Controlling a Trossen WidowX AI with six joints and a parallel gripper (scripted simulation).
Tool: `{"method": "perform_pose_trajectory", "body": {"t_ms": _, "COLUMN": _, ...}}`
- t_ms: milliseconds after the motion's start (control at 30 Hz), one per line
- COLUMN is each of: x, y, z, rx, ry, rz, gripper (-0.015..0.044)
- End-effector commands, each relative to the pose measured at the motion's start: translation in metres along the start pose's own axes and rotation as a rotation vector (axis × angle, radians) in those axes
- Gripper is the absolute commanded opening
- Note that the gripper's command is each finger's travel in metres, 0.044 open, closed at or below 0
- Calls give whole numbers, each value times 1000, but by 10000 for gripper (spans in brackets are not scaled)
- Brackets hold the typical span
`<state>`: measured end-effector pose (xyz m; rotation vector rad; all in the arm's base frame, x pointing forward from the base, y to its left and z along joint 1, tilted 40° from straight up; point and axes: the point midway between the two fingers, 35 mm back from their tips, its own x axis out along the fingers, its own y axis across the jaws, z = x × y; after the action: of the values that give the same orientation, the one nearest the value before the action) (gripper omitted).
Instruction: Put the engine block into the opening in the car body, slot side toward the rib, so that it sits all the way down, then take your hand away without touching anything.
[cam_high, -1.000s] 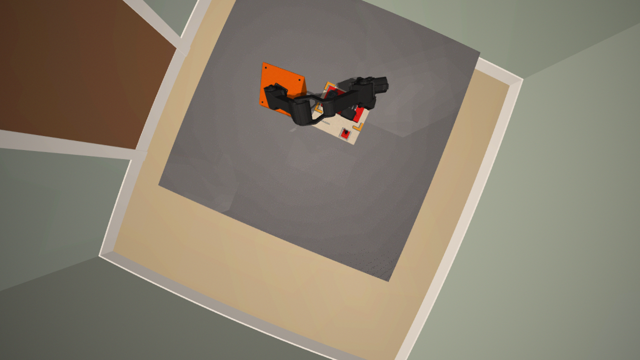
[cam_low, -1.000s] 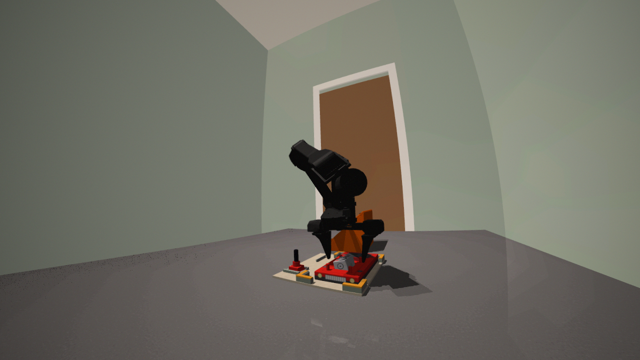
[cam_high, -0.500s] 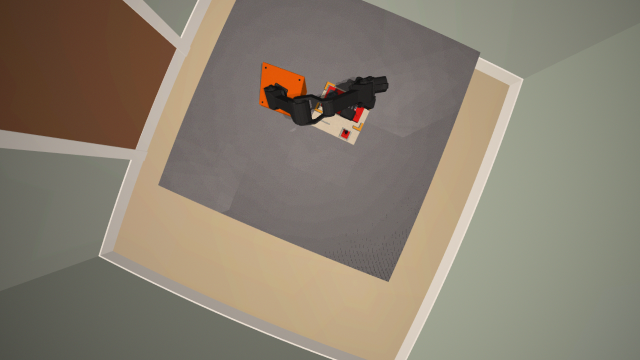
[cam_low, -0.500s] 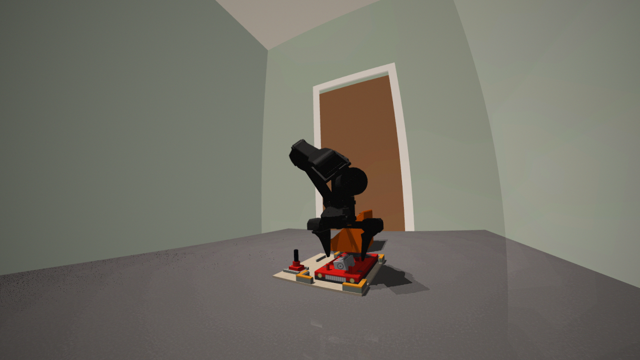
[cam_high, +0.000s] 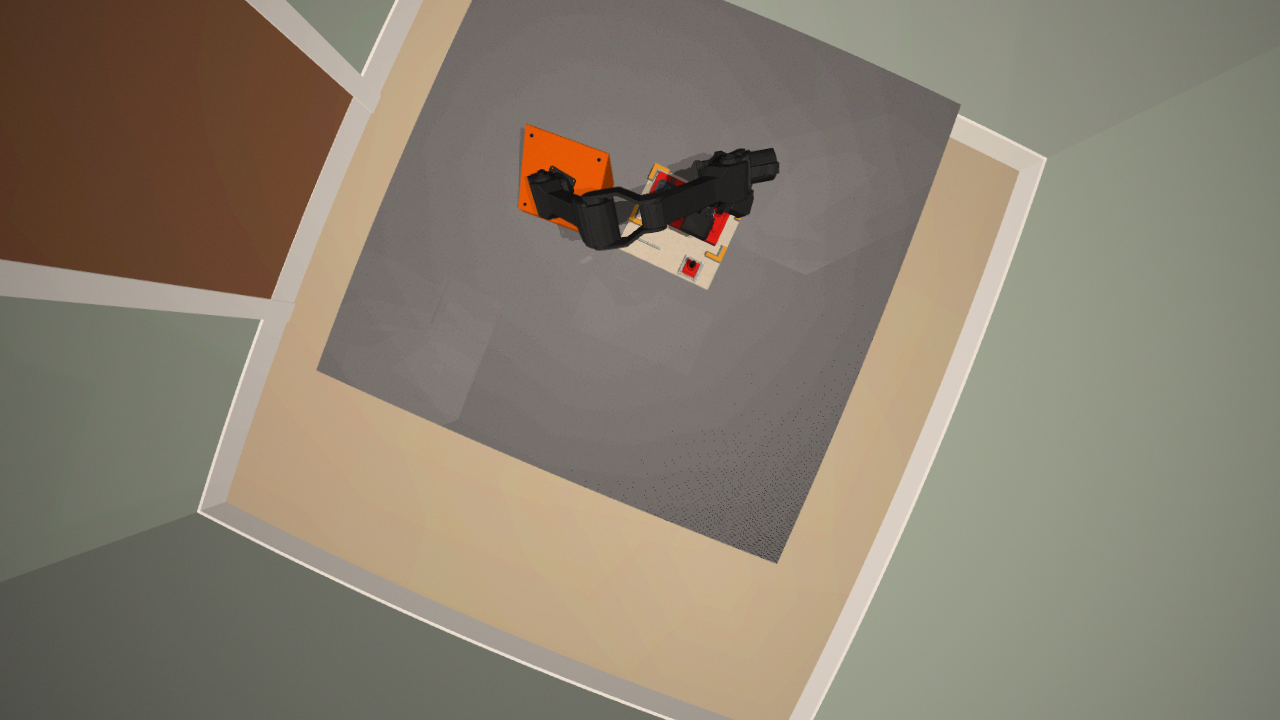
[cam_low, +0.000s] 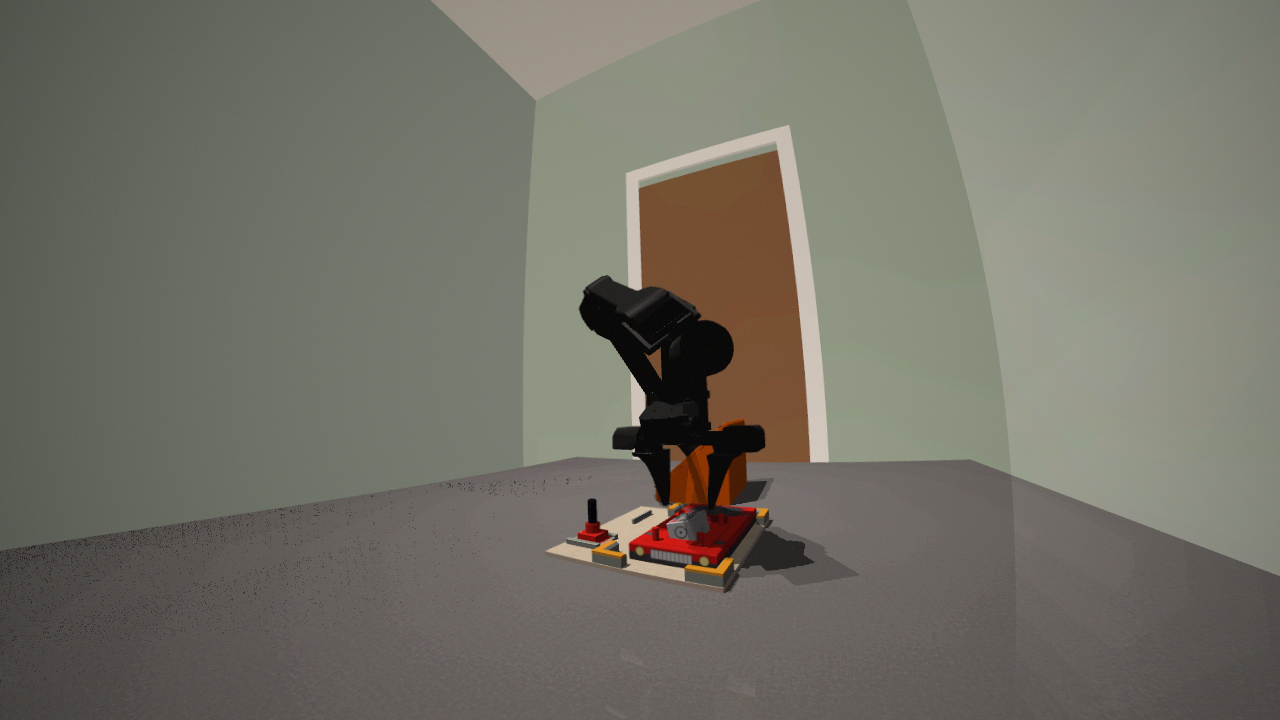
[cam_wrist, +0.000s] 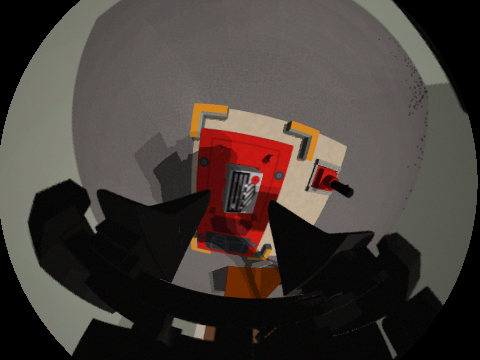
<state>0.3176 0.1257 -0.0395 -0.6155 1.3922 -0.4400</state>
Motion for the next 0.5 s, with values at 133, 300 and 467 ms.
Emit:
{"method": "perform_pose_trajectory", "body": {"t_ms": 133, "x": -1, "y": 0, "z": 0, "rx": 5, "ry": 2, "rz": 4, "gripper": 72}}
{"method": "perform_pose_trajectory", "body": {"t_ms": 300, "x": -1, "y": 0, "z": 0, "rx": 5, "ry": 2, "rz": 4, "gripper": 0}}
{"method": "perform_pose_trajectory", "body": {"t_ms": 467, "x": -1, "y": 0, "z": 0, "rx": 5, "ry": 2, "rz": 4, "gripper": 0}}
